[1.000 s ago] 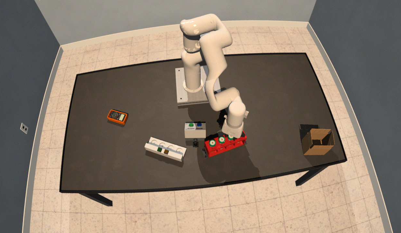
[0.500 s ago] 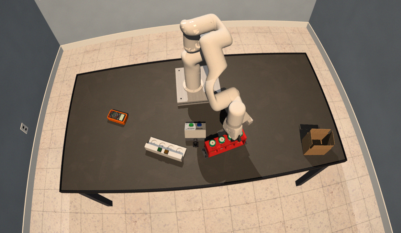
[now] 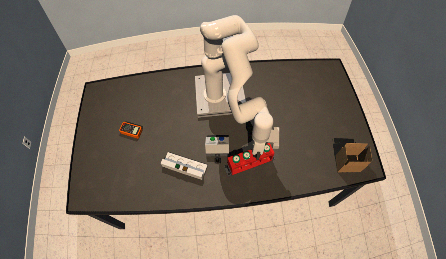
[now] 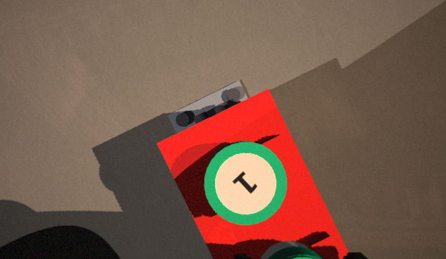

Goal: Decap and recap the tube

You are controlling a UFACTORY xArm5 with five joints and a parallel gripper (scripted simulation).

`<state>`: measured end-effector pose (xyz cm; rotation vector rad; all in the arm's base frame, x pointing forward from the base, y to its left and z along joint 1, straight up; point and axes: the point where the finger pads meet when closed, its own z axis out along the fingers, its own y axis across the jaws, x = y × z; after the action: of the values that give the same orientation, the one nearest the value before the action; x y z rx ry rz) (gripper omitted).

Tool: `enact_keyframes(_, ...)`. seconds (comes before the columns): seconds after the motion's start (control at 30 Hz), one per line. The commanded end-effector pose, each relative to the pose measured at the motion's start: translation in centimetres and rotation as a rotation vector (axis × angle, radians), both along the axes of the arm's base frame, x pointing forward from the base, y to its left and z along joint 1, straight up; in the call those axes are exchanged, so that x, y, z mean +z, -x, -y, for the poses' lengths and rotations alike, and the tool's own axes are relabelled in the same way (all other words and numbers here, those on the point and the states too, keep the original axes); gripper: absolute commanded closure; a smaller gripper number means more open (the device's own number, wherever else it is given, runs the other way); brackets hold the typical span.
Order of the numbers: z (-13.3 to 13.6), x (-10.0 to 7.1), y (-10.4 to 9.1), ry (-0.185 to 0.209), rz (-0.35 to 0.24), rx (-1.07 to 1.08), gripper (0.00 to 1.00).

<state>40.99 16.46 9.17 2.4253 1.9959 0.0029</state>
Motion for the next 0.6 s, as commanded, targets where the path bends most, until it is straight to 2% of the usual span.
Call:
enact_keyframes(0.0, -0.06, 0.16, -0.13, -0.003, 0.004, -0.279, 0.54)
enact_keyframes(0.07, -0.06, 0.16, -0.13, -0.003, 0.004, -0.343, 0.54)
enact_keyframes(0.27, -0.06, 0.16, -0.13, -0.003, 0.004, -0.343, 0.54)
enact_keyframes(0.3, -0.06, 0.16, -0.13, -0.003, 0.004, -0.343, 1.00)
enact_keyframes(0.57, -0.06, 0.16, -0.13, -0.003, 0.004, -0.343, 1.00)
